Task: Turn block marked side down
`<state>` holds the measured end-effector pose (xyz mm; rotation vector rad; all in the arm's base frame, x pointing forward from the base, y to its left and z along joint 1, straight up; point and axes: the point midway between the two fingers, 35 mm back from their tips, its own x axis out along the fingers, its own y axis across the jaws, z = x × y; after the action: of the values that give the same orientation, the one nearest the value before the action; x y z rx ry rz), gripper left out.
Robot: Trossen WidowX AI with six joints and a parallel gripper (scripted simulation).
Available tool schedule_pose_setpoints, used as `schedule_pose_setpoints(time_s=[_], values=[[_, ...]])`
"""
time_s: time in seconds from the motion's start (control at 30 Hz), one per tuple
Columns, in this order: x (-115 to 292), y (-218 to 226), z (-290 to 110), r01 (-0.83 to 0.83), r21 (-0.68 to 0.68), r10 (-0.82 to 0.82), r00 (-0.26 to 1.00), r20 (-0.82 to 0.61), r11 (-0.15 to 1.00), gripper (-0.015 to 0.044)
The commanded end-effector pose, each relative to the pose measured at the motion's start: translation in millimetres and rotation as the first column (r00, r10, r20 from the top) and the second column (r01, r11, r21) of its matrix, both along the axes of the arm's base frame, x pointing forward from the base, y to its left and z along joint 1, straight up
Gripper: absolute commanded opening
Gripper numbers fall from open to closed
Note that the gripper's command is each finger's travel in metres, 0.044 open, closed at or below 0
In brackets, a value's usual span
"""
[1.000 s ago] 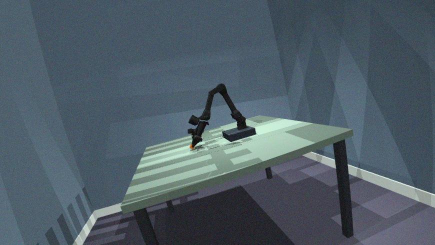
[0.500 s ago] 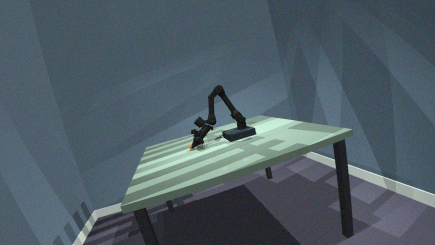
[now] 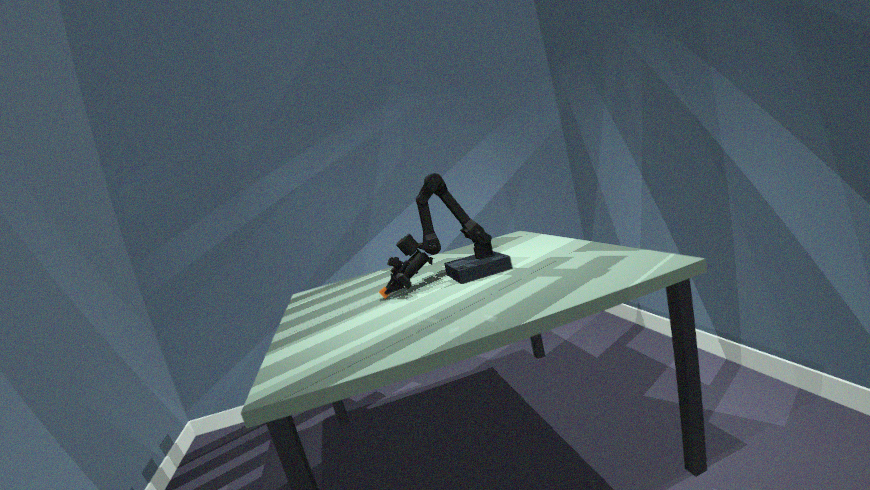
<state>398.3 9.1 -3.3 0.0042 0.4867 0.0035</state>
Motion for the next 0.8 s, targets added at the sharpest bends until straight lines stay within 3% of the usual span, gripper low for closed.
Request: schedule_pose_setpoints(time_s=[0.0,0.3,0.77], values=[[-2.4,-0.6,-1.7,0.000,-0.007,0.000,1.000,0.006,1.000,0.0000],[-2.4,-0.6,-1.7,0.000,-0.007,0.000,1.000,0.006,1.000,0.0000],[-2.4,-0.6,-1.7,0.000,-0.007,0.000,1.000,0.006,1.000,0.0368]])
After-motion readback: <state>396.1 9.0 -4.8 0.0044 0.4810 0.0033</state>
